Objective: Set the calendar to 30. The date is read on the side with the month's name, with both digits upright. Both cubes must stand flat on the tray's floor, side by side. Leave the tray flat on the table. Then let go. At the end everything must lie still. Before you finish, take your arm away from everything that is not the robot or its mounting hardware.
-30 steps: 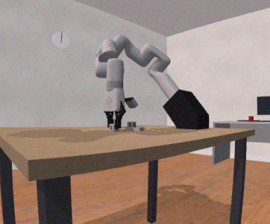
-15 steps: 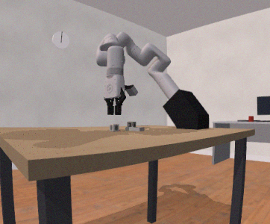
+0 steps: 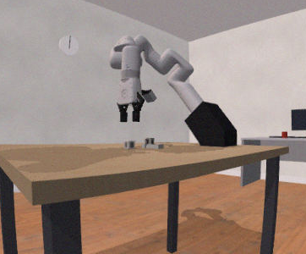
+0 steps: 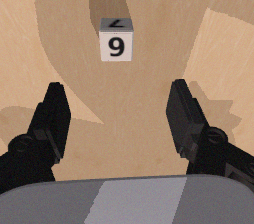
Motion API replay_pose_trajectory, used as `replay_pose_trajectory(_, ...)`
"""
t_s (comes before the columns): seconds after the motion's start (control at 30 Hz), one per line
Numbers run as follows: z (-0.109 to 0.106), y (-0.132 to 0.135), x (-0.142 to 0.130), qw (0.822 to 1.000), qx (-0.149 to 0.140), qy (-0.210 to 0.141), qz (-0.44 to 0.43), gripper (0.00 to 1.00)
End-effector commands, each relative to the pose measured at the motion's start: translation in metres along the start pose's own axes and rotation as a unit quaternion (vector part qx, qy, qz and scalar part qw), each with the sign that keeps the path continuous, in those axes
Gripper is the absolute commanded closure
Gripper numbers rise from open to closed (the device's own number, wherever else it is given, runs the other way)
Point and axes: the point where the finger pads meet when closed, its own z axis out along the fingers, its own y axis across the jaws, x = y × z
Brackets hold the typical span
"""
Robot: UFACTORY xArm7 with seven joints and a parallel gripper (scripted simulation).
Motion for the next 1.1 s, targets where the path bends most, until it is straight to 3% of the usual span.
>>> replay_pose_trajectory(0.0, -0.0027, 0.0012, -0.0017, 1.0, -0.001, -0.003, 0.0, 0.0)
replay_pose_trajectory(0.67, -0.0027, 0.0012, -0.0019, 1.0, -0.001, -0.003, 0.005, 0.0)
replay_pose_trajectory(0.9, -0.0028, 0.0014, -0.003, 0.999, -0.001, -0.003, 0.037, 0.0)
replay_pose_trajectory(1.07, -0.003, 0.0018, -0.0055, 0.994, -0.001, -0.003, 0.112, 0.0)
